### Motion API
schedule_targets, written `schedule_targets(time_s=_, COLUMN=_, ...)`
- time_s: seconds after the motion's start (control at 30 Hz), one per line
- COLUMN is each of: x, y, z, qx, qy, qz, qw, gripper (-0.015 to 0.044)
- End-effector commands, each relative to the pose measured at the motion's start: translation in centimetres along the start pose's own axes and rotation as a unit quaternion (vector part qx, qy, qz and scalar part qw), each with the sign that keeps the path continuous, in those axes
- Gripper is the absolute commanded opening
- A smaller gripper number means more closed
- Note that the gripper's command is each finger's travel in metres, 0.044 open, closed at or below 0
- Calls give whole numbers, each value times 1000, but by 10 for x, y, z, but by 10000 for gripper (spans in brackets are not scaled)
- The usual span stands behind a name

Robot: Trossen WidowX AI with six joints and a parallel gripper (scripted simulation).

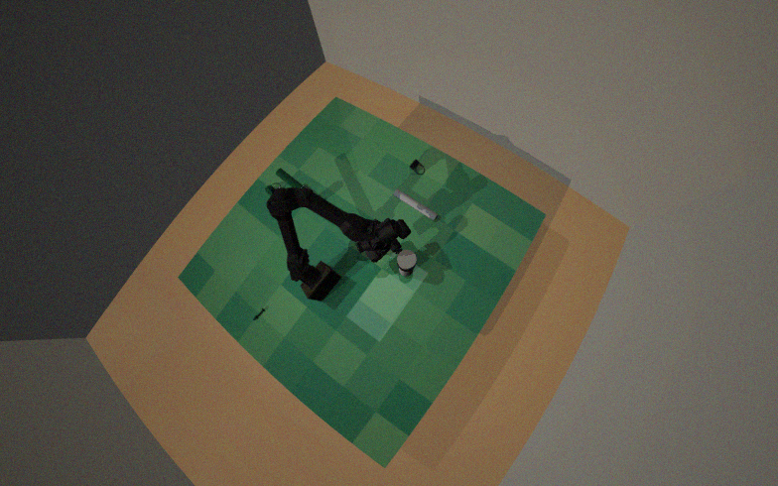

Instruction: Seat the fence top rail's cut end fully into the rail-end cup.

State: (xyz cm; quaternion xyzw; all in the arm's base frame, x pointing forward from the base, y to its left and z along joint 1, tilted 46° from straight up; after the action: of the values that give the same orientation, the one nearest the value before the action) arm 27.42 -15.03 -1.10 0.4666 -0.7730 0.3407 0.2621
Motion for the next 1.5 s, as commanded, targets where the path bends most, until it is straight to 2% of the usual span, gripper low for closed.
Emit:
schedule_targets(time_s=0.0, x=-3, y=3, z=1, qx=-6, qy=-3, qz=-3, qw=1000, gripper=387)
schedule_targets(time_s=0.27, x=-3, y=3, z=1, qx=-6, qy=-3, qz=-3, qw=1000, gripper=177)
schedule_targets(time_s=0.47, x=-3, y=3, z=1, qx=-6, qy=-3, qz=-3, qw=1000, gripper=138)
schedule_targets(time_s=0.63, x=-1, y=7, z=2, qx=10, qy=-12, qz=-2, qw=1000, gripper=6)
schedule_targets(time_s=1.47, x=7, y=23, z=11, qx=93, qy=-59, qz=6, qw=994, gripper=0)
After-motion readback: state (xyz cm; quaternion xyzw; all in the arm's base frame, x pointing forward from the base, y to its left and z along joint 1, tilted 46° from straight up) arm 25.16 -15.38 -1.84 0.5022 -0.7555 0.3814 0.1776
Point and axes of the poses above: the point midway between the two fingers, 35 mm back from their tips, its own x axis back along the fingers, its own y axis across the jaws, z = x × y, the point moved 10 cm from there along x, back along the fingers, and after that the axes turned 10 degrees about x, right-handed, at the moved point
